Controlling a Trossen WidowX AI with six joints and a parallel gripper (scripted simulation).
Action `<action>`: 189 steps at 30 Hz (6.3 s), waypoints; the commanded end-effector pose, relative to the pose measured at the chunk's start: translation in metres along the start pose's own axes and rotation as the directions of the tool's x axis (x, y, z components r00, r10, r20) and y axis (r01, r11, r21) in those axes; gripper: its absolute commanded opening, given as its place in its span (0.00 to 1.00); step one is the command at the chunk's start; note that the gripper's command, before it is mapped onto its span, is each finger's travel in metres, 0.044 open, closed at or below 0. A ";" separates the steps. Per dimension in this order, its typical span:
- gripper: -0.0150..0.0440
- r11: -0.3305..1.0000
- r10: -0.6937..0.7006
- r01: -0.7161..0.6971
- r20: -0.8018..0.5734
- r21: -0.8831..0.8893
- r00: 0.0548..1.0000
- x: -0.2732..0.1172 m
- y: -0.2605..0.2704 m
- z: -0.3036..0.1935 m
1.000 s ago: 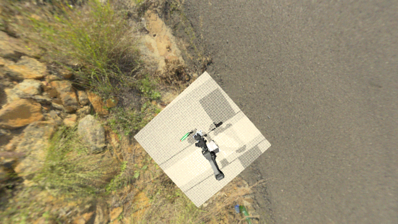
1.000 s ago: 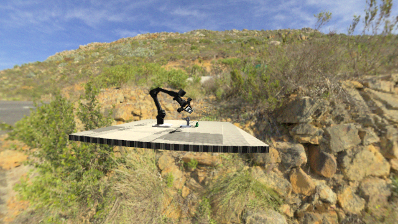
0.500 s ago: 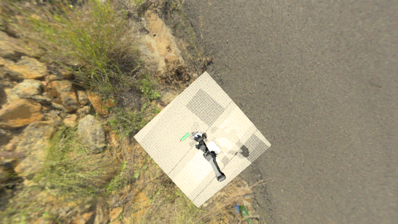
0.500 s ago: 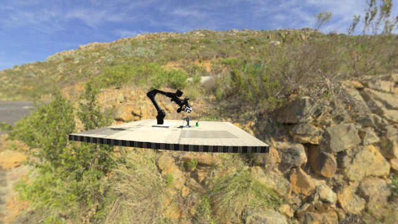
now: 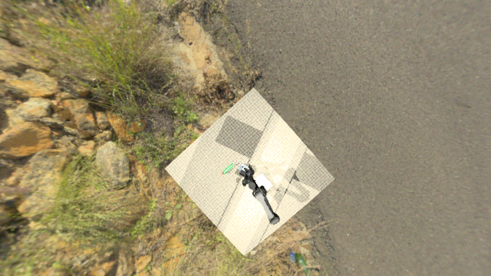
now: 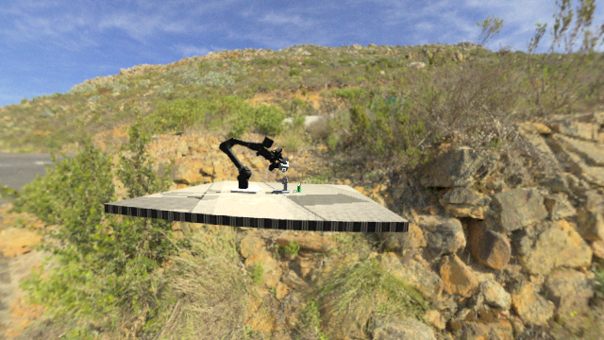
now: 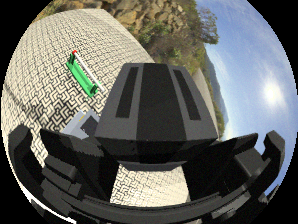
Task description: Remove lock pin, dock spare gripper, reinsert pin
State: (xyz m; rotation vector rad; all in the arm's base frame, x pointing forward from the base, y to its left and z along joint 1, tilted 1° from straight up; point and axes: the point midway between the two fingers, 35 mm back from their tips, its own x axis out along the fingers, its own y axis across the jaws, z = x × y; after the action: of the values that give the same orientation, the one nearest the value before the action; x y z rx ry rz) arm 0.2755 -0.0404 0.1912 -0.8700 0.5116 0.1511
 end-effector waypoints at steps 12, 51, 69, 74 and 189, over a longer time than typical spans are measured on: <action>0.25 0.944 -0.067 0.030 0.104 0.330 0.992 -0.014 0.008 0.008; 0.25 0.632 -0.145 -0.104 0.249 0.768 0.958 -0.019 0.037 0.008; 0.25 0.632 -0.146 -0.104 0.250 0.768 0.957 0.000 0.051 -0.003; 0.25 0.633 -0.146 -0.104 0.250 0.767 0.957 0.006 0.055 -0.006; 1.00 0.616 -0.116 -0.075 0.184 0.784 0.976 -0.059 -0.003 0.029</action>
State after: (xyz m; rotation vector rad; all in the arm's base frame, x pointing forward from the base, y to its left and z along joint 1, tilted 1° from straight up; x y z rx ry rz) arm 0.2355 -0.0155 0.2316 0.0318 0.3008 -0.0156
